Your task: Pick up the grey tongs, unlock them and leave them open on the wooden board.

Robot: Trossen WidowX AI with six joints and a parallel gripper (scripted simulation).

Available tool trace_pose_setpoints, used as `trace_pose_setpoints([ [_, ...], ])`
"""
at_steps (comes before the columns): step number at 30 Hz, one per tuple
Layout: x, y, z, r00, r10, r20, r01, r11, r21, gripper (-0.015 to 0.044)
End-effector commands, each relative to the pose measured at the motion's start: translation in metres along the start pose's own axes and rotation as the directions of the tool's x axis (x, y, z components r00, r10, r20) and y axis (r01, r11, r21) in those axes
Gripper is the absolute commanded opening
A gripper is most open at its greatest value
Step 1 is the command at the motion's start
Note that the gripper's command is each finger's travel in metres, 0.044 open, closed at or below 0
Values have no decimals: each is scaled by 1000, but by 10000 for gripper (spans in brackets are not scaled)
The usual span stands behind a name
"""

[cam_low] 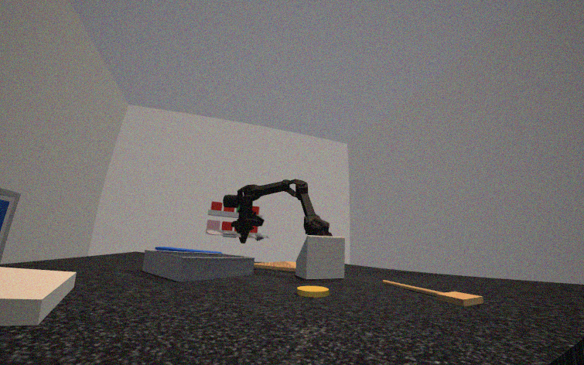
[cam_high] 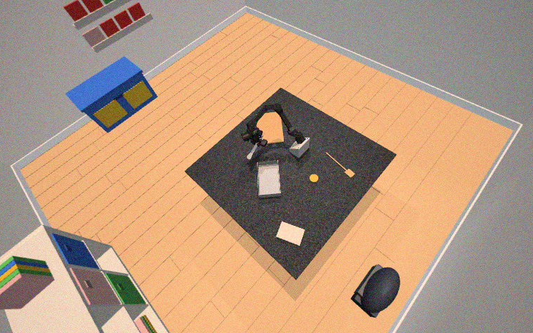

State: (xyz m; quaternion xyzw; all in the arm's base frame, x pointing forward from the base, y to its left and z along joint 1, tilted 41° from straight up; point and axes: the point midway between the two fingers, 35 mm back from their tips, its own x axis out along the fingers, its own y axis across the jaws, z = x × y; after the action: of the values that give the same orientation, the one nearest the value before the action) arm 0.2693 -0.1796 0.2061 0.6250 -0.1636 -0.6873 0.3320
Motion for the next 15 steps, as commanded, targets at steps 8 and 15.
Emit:
trace_pose_setpoints([
  [8, 0, 5, 9, 1000, 1, 3, -1, 996, 89, -150],
  [15, 10, 18, 33, 999, -39, 7, 39, 999, -2, -150],
])
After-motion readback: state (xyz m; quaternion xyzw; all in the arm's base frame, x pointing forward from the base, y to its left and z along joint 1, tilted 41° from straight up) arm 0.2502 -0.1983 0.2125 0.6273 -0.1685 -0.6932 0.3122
